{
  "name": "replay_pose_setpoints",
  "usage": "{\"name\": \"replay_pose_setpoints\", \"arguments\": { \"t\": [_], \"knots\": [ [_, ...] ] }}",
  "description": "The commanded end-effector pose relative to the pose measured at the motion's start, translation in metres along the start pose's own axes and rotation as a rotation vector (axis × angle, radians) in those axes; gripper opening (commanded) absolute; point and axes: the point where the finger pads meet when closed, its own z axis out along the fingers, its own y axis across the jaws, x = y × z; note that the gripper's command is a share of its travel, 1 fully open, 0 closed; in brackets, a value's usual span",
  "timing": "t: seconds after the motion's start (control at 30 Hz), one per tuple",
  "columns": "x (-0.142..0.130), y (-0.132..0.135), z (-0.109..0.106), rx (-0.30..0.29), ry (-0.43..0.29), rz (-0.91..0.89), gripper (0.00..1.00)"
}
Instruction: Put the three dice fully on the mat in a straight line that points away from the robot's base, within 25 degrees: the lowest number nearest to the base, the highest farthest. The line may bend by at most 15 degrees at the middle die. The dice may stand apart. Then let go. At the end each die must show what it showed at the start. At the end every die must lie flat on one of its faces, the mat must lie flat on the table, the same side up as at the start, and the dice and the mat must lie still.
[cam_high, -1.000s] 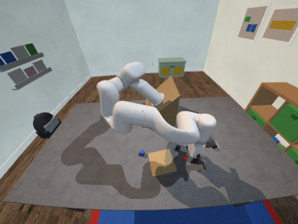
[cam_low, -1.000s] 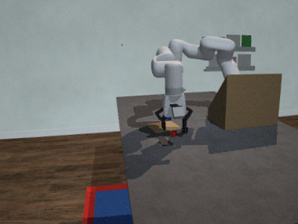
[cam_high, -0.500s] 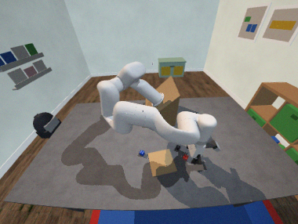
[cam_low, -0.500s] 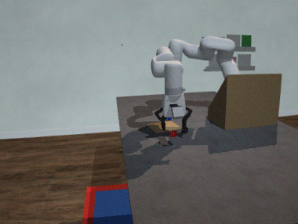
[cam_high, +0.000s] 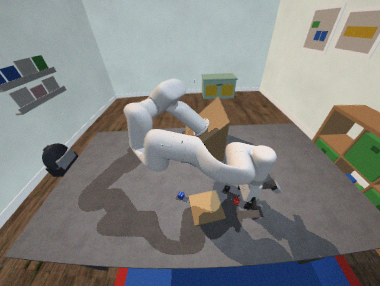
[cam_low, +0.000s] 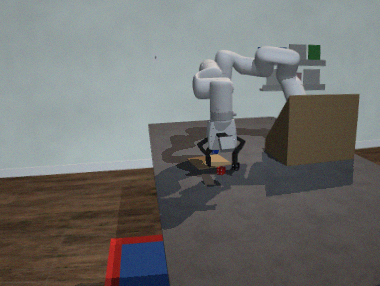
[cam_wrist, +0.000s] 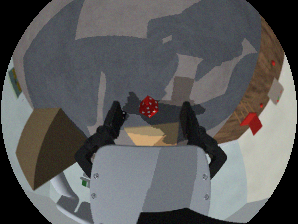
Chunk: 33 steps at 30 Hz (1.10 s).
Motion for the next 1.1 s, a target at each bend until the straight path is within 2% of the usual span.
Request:
{"name": "replay_pose_setpoints", "arguments": {
  "t": [0.0, 0.27, 0.37, 0.47, 0.63, 0.7, 0.87, 1.07],
  "knots": [
    [0.001, 0.001, -0.002, -0.003, 0.004, 0.000, 1.00],
    [0.001, 0.001, -0.003, -0.003, 0.004, 0.000, 1.00],
    [0.001, 0.001, -0.009, -0.003, 0.004, 0.000, 1.00],
    [0.001, 0.001, -0.024, -0.003, 0.004, 0.000, 1.00],
    [0.001, 0.001, -0.063, -0.003, 0.004, 0.000, 1.00],
    [0.001, 0.001, -0.063, -0.003, 0.004, 0.000, 1.00],
    [0.001, 0.001, -0.096, -0.003, 0.003, 0.000, 1.00],
    [0.001, 0.001, -0.107, -0.003, 0.004, 0.000, 1.00]
  ]
}}
